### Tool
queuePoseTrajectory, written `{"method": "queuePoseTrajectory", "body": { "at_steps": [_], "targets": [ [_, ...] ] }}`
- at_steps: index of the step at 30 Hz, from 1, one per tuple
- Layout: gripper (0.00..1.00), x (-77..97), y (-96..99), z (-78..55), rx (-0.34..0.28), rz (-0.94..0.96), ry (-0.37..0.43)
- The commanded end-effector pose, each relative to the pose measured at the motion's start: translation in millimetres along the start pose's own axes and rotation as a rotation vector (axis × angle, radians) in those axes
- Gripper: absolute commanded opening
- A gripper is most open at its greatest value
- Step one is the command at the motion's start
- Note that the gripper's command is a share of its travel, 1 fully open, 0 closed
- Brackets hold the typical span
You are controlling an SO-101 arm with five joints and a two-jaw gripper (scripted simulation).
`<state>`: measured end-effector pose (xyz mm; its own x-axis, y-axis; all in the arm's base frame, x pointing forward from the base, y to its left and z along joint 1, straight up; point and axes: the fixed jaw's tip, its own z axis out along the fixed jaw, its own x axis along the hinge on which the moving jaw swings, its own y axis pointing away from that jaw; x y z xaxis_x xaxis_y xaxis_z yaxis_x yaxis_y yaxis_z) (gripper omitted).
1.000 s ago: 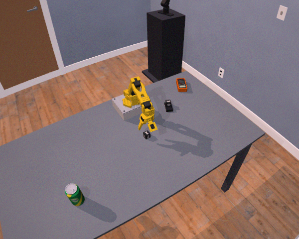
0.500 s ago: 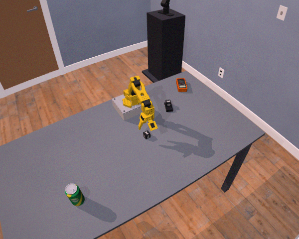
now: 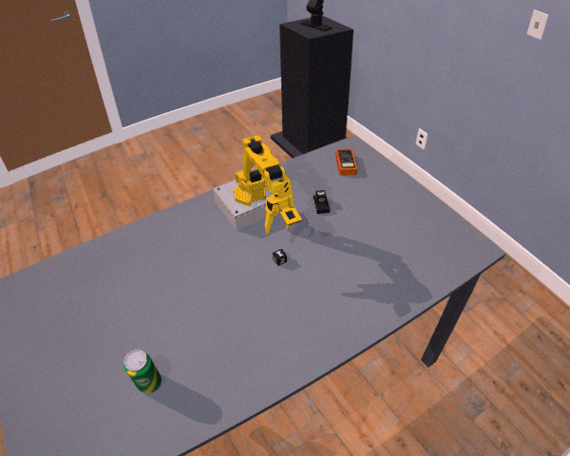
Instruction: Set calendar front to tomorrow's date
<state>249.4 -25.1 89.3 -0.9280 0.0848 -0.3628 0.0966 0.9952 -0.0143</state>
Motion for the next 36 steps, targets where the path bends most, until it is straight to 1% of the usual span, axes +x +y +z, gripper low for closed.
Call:
{"method": "queuePoseTrajectory", "body": {
  "at_steps": [1, 3, 6, 20, 27, 36],
  "targets": [
    [0.35, -10.7, -2.7, -21.8, 0.006, 0.018, -0.101],
    [0.35, -12.9, -2.8, -27.1, 0.007, 0.018, -0.127],
    [0.35, -14.2, -2.8, -30.5, 0.008, 0.018, -0.143],
    [0.35, -13.8, -3.1, -30.3, 0.010, -0.013, -0.145],
    [0.35, -12.9, -3.6, -29.5, 0.016, -0.075, -0.144],
    [0.35, -9.8, -5.5, -26.6, 0.034, -0.290, -0.141]
  ]
}}
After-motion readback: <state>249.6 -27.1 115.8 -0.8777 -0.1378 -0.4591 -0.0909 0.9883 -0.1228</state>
